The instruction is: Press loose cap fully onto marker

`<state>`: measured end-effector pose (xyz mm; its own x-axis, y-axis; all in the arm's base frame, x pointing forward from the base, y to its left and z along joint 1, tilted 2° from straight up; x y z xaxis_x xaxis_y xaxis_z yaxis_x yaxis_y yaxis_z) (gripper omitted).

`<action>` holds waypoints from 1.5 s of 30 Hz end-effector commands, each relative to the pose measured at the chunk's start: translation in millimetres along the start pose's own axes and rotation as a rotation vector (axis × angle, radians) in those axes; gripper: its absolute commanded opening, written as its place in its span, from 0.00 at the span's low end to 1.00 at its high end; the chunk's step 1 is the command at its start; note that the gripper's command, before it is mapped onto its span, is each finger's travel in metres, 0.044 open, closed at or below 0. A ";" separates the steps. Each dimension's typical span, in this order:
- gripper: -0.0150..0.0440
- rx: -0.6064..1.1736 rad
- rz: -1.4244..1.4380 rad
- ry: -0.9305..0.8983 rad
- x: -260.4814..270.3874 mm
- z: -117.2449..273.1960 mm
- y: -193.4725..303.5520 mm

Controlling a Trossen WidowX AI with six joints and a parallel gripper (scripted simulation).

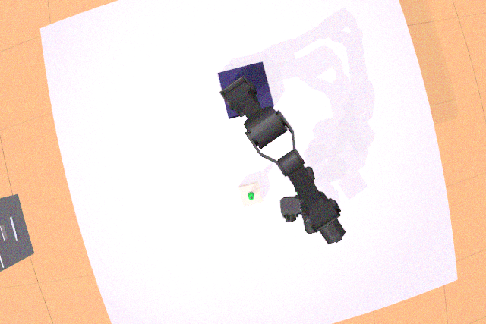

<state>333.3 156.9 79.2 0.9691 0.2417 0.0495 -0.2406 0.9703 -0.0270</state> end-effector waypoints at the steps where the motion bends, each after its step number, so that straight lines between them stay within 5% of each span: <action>1: 0.65 -0.004 0.004 0.006 -1.1 -7.2 -0.6; 28: 0.65 -0.004 0.004 0.006 -2.3 -47.8 -0.7; 32: 0.47 -0.004 0.004 0.006 -2.1 -47.7 -0.3; 41: 0.37 -0.004 0.004 0.006 -2.1 -47.7 -0.3; 45: 0.25 -0.004 0.029 0.004 -1.3 -43.3 0.8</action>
<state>333.7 156.1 32.2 0.9661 0.2546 0.0424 -0.2535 0.9669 -0.0294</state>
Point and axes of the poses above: the point midway between the two fingers, 35 mm back from their tips, its own z axis back along the fingers, its own x axis across the jaws, y = z × x, the point moved 3 cm from there along z, back along the fingers, and after that the axes turned 7 degrees about z, right-handed, at the moved point
